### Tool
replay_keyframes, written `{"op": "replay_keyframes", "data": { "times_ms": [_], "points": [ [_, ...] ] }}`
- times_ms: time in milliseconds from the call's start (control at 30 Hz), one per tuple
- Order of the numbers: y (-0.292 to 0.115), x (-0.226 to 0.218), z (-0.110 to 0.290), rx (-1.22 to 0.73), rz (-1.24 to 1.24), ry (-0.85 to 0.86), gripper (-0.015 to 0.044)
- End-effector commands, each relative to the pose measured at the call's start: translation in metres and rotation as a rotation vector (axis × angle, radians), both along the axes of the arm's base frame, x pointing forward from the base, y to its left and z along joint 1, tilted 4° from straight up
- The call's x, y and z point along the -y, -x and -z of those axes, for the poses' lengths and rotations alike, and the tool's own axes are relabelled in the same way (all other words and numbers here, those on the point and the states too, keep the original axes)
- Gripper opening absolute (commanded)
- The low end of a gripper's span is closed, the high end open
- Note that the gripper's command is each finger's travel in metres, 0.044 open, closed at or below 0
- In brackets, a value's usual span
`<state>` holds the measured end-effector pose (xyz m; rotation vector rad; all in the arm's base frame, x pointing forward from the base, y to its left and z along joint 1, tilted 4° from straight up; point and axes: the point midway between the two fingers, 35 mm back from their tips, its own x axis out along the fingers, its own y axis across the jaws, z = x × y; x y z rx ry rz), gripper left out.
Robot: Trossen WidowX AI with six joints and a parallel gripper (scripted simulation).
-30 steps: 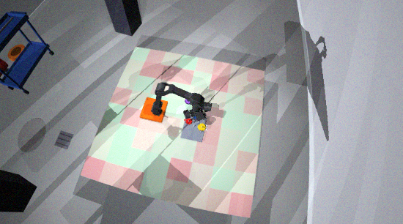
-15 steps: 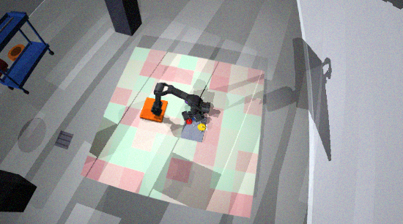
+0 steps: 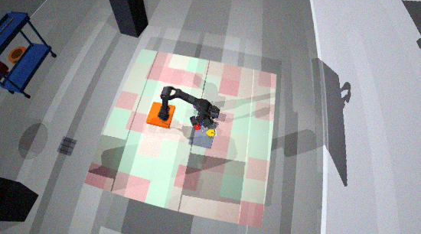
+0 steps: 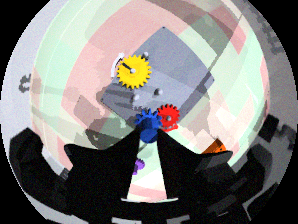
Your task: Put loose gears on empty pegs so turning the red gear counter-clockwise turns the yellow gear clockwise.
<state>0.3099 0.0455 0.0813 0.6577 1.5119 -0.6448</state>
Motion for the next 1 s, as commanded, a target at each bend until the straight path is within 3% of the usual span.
{"op": "replay_keyframes", "data": {
  "times_ms": [0,500,967],
  "points": [
    [0.0,0.001,0.0,0.003,-0.007,0.003,0.0],
    [0.001,0.0,0.019,0.008,-0.227,-0.004,0.0],
    [0.001,0.0,0.038,0.003,-0.002,0.003,0.0]
  ]
}}
